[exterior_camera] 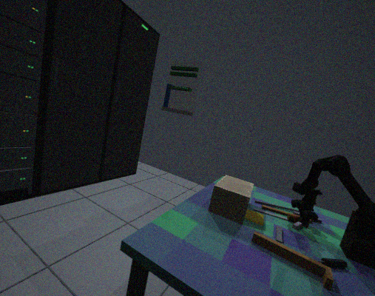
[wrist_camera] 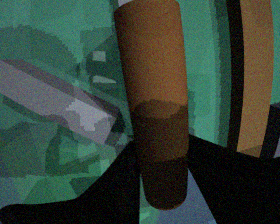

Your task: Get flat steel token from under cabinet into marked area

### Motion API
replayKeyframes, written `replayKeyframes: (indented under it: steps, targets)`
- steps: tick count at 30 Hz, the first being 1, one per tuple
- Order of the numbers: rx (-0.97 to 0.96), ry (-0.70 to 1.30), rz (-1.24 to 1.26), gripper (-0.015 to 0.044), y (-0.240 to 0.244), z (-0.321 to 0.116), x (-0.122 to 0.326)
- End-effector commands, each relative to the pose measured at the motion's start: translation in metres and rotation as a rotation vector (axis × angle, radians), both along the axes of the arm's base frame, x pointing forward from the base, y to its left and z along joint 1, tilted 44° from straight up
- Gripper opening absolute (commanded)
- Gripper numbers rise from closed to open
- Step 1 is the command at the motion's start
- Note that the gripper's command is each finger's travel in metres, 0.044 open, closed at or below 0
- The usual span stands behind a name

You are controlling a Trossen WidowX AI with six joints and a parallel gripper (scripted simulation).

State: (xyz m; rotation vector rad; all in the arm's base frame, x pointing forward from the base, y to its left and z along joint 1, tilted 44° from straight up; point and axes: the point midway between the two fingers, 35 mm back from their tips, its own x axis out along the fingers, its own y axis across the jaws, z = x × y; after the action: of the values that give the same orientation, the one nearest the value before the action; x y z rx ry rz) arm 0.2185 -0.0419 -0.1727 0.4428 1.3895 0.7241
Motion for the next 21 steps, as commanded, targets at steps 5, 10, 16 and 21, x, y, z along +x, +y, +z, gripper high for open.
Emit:
replayKeyframes:
  steps: [5,10,16,21]
  targets:
    - [0.0,-0.002,-0.002,0.0,-0.0035,-0.0015,-0.0133]
    - [0.001,0.004,0.0,0.0105,-0.0023,-0.0014,-0.0128]
    - [0.0,0.003,0.0,0.02,-0.0024,-0.0013,-0.0127]
    - [0.001,0.001,-0.005,0.027,-0.0022,-0.0014,-0.0132]
